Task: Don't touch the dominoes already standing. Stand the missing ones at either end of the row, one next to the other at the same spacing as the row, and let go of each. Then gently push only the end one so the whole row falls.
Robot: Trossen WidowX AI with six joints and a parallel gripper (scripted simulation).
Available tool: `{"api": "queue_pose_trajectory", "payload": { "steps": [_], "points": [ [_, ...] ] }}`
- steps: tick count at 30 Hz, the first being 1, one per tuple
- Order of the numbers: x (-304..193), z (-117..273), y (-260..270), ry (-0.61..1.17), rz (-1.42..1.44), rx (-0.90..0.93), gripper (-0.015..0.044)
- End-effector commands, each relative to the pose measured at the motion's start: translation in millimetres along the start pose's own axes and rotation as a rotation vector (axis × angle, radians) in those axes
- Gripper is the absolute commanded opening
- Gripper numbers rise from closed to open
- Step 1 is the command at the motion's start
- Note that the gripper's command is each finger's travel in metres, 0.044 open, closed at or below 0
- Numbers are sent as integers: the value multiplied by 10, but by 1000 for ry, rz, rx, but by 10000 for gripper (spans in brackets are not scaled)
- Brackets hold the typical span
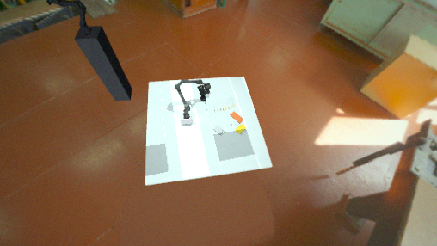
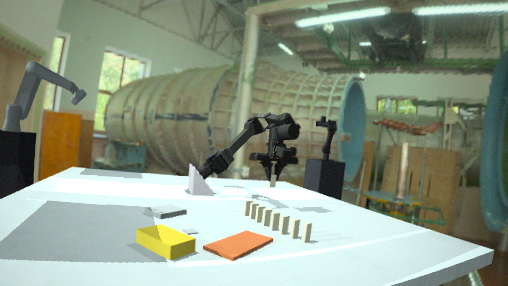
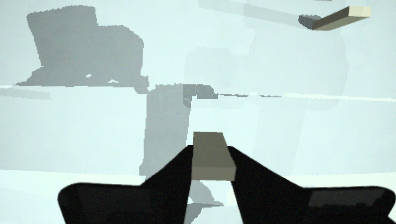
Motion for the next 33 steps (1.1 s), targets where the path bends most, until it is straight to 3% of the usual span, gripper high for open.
{"api": "queue_pose_trajectory", "payload": {
  "steps": [1,3,10,25,33],
  "points": [
    [-92,468,45,-70,0,-7,107],
    [-147,632,63,-94,-6,-11,107],
    [-77,653,5,-91,-10,-19,107],
    [967,547,-1474,60,87,4,107],
    [1004,463,-1557,67,94,10,107]
  ]
}}
Point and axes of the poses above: the point midway between the two fingers, 35 mm back from their tips, its own z axis back along the fingers, its own y axis across the jaws, x = y × z, the point moved 6 cm from there along z, back along the fingers
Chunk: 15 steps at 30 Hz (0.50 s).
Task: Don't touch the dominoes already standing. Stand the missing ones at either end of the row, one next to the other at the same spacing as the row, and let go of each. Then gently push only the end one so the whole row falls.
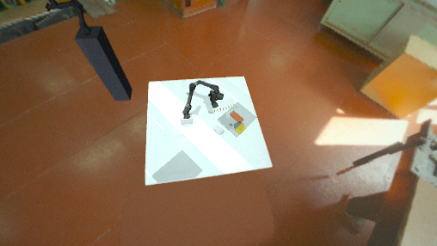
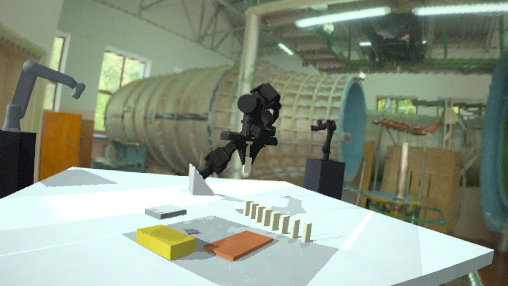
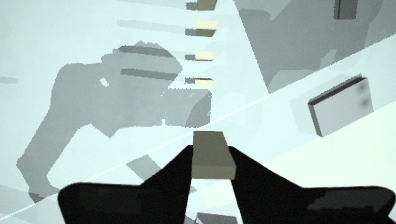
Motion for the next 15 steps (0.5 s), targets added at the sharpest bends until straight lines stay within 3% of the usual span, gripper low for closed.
{"api": "queue_pose_trajectory", "payload": {
  "steps": [1,15],
  "points": [
    [36,-95,-16,1,14,-2,107],
    [83,-761,-30,6,4,0,107]
  ]
}}
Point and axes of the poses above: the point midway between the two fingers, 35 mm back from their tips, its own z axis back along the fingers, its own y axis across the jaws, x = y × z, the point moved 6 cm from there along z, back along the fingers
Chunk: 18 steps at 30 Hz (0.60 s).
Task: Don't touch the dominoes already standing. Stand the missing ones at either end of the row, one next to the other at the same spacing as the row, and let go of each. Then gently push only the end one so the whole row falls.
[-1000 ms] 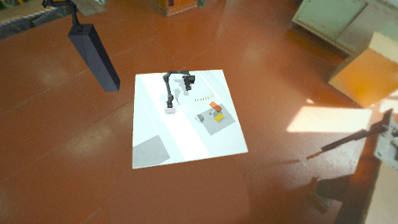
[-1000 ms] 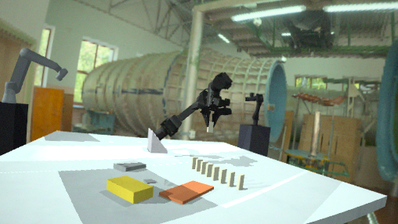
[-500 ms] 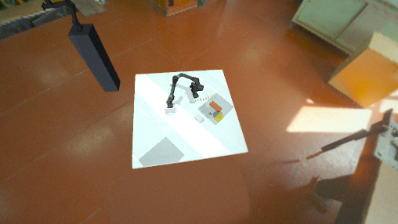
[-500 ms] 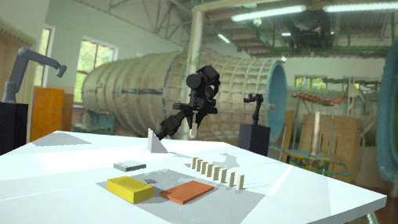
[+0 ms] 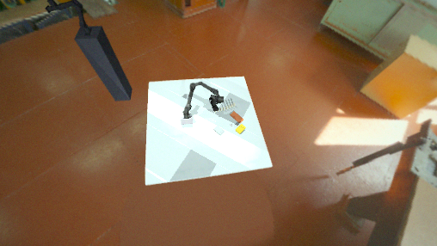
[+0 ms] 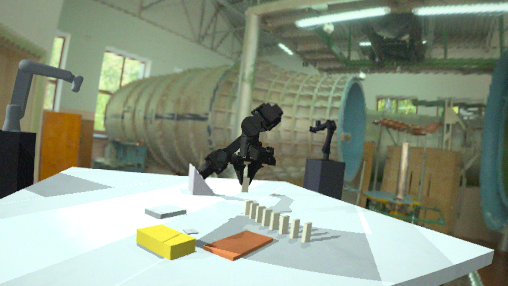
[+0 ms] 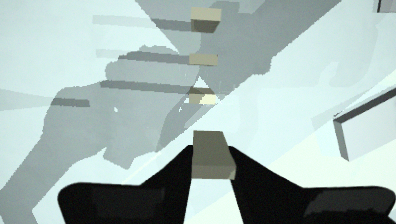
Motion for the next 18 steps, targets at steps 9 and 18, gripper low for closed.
{"api": "queue_pose_trajectory", "payload": {
  "steps": [9,18],
  "points": [
    [-52,-527,45,3,-9,15,107],
    [-75,-637,58,5,-10,20,107]
  ]
}}
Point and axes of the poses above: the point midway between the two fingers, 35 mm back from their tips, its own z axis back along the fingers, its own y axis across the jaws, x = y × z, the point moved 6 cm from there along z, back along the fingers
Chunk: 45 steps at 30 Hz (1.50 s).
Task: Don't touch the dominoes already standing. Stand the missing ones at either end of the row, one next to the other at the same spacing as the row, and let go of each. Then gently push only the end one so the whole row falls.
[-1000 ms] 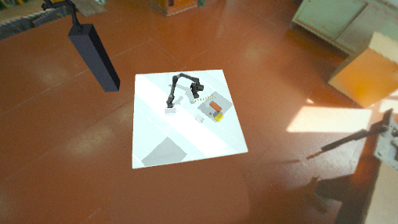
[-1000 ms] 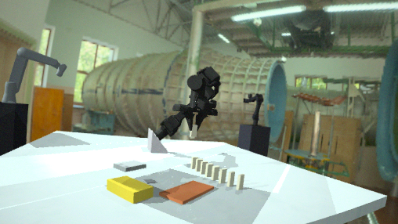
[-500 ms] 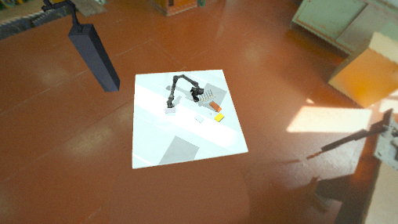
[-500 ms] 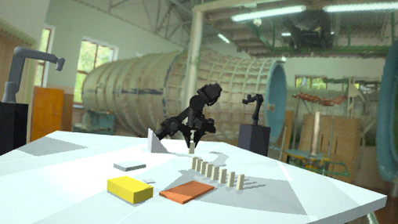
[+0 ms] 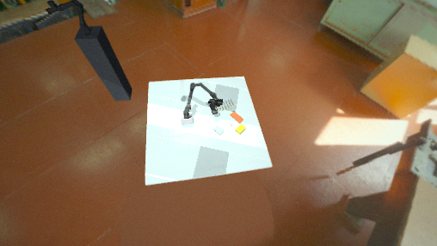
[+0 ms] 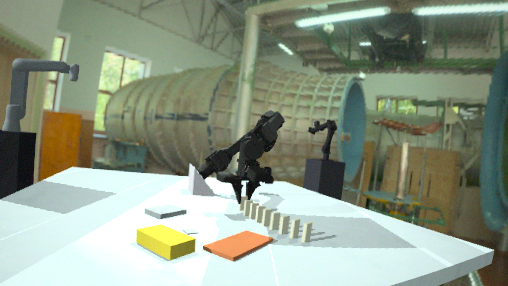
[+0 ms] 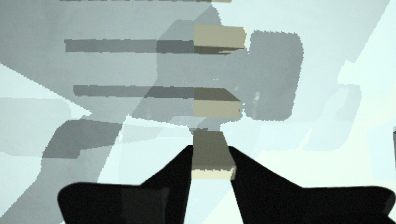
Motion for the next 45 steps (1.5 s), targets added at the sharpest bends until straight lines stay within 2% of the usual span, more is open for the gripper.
{"api": "queue_pose_trajectory", "payload": {
  "steps": [1,5,18,22,30,35,38,45],
  "points": [
    [-2,-2,9,-5,-2,2,107],
    [-2,-2,9,-5,-2,2,107],
    [-2,-2,9,-5,-2,2,440],
    [18,100,-4,-11,-6,-5,440],
    [-11,1218,-8,-22,-17,-13,440],
    [-30,1307,3,-22,-16,-10,440],
    [-54,1253,2,-21,-151,-8,361],
    [-187,992,-3,-14,-796,-1,177]
  ]
}}
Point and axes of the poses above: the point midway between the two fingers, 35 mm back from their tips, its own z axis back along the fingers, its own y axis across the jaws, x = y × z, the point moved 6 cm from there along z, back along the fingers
